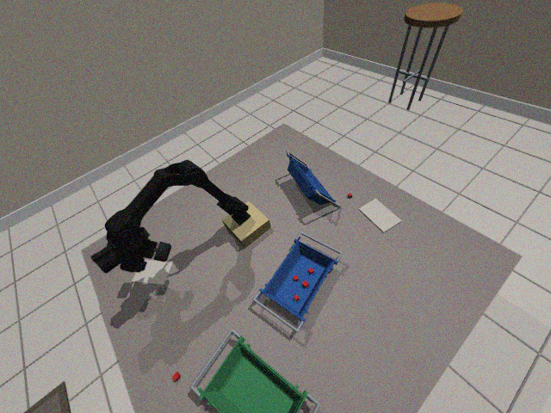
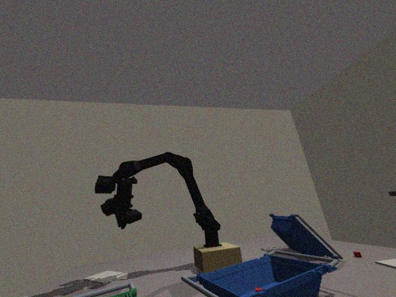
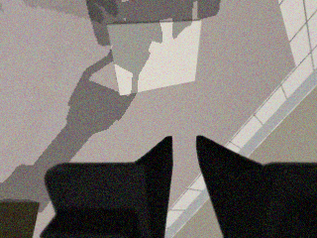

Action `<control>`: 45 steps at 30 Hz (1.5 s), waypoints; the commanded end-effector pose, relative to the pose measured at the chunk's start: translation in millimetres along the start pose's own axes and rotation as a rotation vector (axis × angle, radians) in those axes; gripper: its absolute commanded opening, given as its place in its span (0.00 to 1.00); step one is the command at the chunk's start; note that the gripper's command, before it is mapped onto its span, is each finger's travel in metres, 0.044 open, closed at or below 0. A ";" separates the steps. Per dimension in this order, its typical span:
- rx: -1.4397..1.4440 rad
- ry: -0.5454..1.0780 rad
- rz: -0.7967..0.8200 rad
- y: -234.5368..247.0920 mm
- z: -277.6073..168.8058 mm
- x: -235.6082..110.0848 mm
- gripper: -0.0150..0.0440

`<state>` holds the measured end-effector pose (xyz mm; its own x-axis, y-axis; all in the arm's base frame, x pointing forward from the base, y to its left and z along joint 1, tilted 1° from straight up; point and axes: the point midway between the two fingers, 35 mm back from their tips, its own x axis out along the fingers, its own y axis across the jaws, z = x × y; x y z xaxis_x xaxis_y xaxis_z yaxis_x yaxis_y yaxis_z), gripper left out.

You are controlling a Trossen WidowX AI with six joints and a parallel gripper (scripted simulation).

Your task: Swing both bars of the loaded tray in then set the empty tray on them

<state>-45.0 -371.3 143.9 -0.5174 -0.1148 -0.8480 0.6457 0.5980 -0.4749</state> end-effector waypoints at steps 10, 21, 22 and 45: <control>-0.413 -0.292 0.099 155.2 116.5 -90.7 0.40; -0.775 -0.448 0.207 312.3 141.9 -154.6 0.40; -0.809 -0.458 0.216 327.1 140.9 -159.6 0.40; -1.093 -0.526 0.320 465.6 115.2 -178.0 0.40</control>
<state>412.7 -166.9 65.5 0.0396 -0.0082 -0.9992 -0.2245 0.9743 -0.0169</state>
